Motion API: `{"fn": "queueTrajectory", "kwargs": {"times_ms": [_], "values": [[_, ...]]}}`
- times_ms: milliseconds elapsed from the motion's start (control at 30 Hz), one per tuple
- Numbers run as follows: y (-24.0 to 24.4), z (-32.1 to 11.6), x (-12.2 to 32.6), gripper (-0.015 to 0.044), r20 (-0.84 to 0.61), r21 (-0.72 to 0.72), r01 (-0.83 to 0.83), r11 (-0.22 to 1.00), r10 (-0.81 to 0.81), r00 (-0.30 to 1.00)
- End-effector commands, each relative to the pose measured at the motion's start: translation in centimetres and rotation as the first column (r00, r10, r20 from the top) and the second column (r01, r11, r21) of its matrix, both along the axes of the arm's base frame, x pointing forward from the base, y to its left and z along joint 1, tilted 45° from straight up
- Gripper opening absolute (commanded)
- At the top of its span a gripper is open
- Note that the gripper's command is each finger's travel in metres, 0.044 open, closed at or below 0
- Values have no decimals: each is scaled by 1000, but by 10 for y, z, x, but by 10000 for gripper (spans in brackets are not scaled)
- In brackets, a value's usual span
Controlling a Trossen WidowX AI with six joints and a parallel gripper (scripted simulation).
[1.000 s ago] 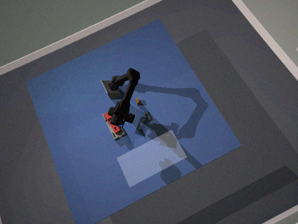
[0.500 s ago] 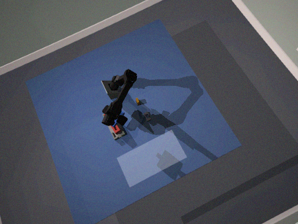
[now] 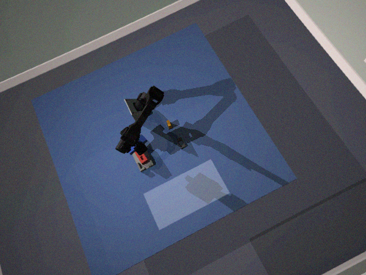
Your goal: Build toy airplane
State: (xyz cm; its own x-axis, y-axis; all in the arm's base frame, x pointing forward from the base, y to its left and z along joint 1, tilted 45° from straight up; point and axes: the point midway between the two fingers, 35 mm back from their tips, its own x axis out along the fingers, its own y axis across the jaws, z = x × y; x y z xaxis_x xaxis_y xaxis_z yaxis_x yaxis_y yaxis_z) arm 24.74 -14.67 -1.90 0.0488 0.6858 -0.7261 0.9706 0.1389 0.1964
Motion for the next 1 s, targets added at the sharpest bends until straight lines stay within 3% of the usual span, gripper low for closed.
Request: {"fn": "queueTrajectory", "kwargs": {"times_ms": [0,200,467,967], "values": [[-4,-12,-12,0,-60,9,58,998,-57,997],[-6,-21,-21,0,-109,14,108,994,-106,988],[-6,-21,-21,195,-109,14,108,994,-106,988],[-6,-21,-21,195,-109,14,108,994,-106,988]]}}
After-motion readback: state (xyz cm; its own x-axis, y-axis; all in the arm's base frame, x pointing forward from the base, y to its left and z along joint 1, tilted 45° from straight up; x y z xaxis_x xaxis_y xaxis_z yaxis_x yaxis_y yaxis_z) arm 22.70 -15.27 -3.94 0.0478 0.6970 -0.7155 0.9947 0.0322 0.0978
